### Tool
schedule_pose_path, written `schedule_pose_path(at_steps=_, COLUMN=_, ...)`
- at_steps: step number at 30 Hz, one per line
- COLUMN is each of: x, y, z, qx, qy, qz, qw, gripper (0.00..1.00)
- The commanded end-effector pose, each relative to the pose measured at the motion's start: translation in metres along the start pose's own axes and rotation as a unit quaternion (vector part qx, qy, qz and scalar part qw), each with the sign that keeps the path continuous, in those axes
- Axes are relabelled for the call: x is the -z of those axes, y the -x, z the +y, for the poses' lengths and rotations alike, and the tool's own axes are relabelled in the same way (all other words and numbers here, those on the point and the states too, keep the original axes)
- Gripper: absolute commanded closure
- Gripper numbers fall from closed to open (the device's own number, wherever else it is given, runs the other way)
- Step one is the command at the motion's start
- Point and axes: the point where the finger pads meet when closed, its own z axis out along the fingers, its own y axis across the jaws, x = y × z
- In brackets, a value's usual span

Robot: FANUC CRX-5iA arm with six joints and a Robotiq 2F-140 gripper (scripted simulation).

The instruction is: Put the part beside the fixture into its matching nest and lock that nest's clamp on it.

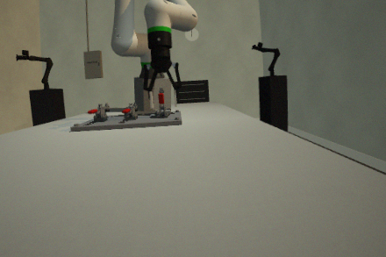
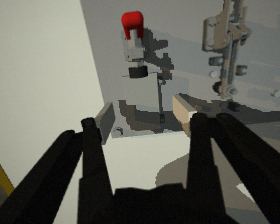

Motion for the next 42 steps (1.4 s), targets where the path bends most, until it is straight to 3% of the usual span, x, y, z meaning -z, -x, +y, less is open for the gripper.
schedule_pose_path(at_steps=1, x=0.011, y=0.0, z=0.0, qx=0.0, qy=0.0, qz=0.0, qw=1.0, gripper=0.42)
schedule_pose_path(at_steps=13, x=0.047, y=0.0, z=0.0, qx=0.0, qy=0.0, qz=0.0, qw=1.0, gripper=0.42)
schedule_pose_path(at_steps=34, x=0.049, y=0.0, z=0.0, qx=0.0, qy=0.0, qz=0.0, qw=1.0, gripper=0.42)
schedule_pose_path(at_steps=35, x=0.049, y=0.0, z=0.0, qx=0.0, qy=0.0, qz=0.0, qw=1.0, gripper=0.72)
schedule_pose_path(at_steps=42, x=0.068, y=0.0, z=0.0, qx=0.0, qy=0.0, qz=0.0, qw=1.0, gripper=0.72)
